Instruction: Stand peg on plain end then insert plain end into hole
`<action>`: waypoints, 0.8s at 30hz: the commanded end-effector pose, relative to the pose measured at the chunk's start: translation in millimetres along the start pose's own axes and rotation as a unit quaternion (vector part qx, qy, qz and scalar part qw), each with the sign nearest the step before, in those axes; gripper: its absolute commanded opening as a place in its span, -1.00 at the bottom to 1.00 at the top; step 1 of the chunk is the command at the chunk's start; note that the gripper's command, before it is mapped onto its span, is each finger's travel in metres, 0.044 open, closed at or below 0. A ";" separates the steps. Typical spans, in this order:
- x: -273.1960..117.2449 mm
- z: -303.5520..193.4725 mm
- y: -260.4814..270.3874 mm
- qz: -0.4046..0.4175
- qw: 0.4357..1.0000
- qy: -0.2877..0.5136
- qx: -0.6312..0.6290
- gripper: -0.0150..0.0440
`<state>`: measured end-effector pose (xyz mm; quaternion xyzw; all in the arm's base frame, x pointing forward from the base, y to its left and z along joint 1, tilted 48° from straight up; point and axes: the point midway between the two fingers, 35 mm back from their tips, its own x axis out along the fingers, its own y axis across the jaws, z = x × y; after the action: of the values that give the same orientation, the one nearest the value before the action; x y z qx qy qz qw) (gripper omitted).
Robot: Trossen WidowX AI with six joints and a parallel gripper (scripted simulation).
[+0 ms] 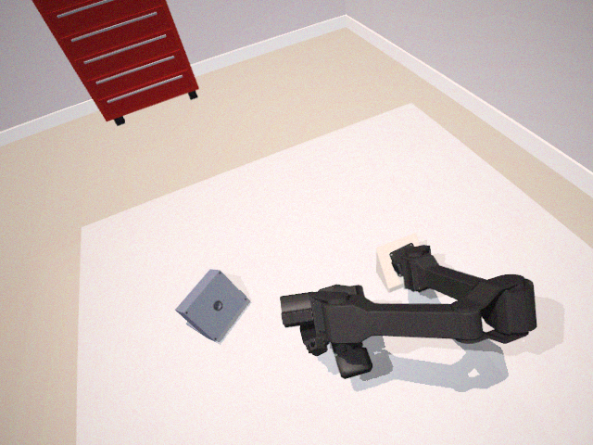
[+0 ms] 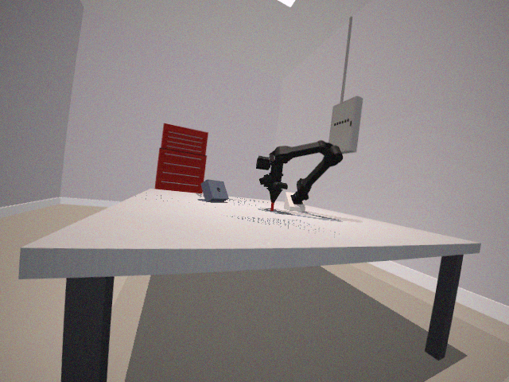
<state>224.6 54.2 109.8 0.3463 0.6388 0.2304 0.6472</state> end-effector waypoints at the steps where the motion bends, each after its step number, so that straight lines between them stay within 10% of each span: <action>1: -9.3 2.2 -0.9 -0.003 1.000 -0.002 -0.001 -0.49; 24: -76.8 5.1 -2.9 -0.002 1.000 -0.001 -0.001 -0.49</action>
<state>223.6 -2.4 157.0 0.3479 0.6368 0.2286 0.6490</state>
